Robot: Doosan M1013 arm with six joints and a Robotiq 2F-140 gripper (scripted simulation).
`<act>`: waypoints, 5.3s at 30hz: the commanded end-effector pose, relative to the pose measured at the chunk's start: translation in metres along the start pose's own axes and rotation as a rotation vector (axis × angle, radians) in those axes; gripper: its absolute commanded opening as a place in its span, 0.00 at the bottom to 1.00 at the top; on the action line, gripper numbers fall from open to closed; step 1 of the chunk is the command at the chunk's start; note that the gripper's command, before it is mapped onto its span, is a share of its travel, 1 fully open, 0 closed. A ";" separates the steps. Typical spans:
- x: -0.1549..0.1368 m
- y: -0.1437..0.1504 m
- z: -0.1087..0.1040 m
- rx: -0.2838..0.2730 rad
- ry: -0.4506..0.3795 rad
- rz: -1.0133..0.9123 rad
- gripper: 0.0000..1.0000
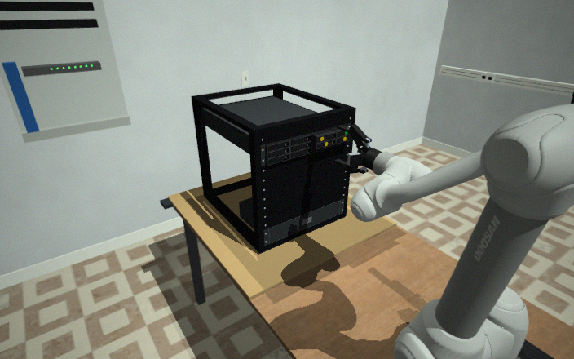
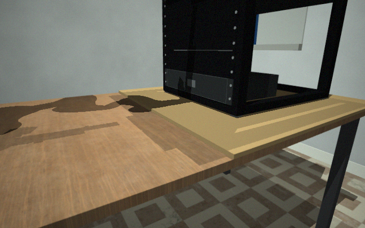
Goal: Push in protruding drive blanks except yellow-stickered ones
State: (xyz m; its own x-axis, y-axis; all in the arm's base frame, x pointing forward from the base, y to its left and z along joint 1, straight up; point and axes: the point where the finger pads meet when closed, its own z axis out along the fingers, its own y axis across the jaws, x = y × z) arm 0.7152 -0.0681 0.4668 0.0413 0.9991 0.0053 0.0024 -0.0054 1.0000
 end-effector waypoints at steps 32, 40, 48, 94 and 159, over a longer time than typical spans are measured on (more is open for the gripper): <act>0.000 0.001 0.000 -0.001 0.000 0.000 1.00; -0.001 0.001 0.000 -0.001 0.000 0.000 1.00; -0.009 0.001 0.002 -0.001 0.000 0.000 1.00; -0.123 0.001 0.032 -0.001 0.000 0.000 1.00; -0.123 0.001 0.032 -0.001 0.000 0.000 1.00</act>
State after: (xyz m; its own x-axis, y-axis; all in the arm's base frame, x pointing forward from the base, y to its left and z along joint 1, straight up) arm 0.7417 -0.1926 0.4659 0.0413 0.9991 0.0055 0.0024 -0.0056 1.0000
